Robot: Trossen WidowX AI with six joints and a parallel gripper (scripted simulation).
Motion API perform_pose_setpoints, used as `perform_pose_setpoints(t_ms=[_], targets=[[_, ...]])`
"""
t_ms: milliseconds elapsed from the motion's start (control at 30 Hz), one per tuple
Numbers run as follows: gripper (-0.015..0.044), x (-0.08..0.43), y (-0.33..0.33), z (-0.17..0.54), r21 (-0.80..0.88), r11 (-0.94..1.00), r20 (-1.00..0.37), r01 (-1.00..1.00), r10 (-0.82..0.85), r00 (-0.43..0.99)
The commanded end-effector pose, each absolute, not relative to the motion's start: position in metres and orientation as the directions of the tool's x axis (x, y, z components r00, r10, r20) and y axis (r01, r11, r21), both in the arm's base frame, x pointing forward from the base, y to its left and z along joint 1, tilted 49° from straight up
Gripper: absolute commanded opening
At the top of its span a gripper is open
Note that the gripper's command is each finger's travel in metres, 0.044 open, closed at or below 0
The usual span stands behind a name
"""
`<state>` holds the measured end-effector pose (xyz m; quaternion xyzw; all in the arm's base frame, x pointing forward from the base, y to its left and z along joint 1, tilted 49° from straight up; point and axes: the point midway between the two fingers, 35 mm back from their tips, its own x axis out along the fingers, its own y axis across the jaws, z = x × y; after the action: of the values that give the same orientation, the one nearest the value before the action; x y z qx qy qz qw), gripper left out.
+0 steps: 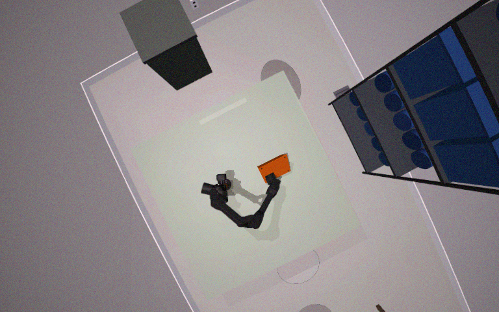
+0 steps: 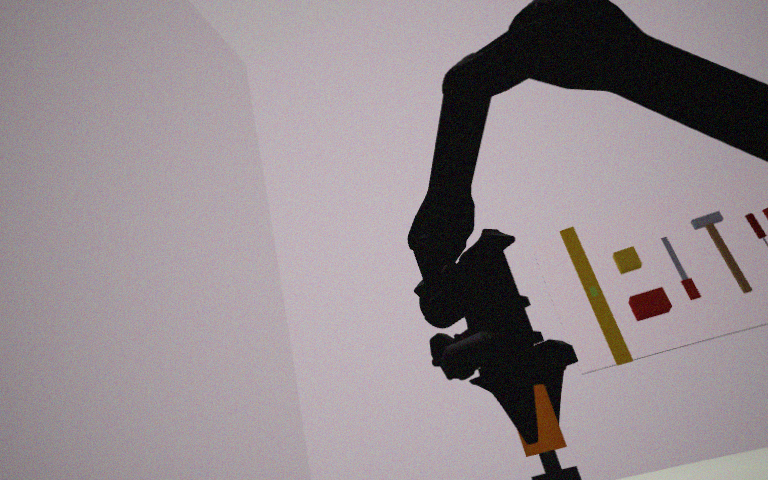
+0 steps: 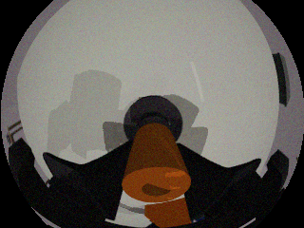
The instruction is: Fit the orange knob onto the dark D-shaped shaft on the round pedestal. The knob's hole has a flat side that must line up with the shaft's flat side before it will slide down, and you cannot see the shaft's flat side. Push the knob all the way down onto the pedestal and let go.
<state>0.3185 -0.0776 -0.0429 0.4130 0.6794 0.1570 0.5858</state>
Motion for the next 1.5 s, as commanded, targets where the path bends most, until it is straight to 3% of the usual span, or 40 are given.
perform_pose_setpoints(t_ms=[0,200,433,1467], targets=[[0.0000,0.3194,-0.0769,-0.0430,0.697,0.608,-0.666,0.380,0.745,0.029],[0.0000,0.3195,-0.0801,-0.0398,0.694,0.606,-0.666,0.388,0.745,0.029],[0.0000,0.3189,-0.0800,-0.0415,0.626,0.538,-0.666,0.564,0.745,0.029],[0.0000,0.3193,-0.0764,-0.0435,0.632,0.543,-0.666,0.552,0.745,0.029]])
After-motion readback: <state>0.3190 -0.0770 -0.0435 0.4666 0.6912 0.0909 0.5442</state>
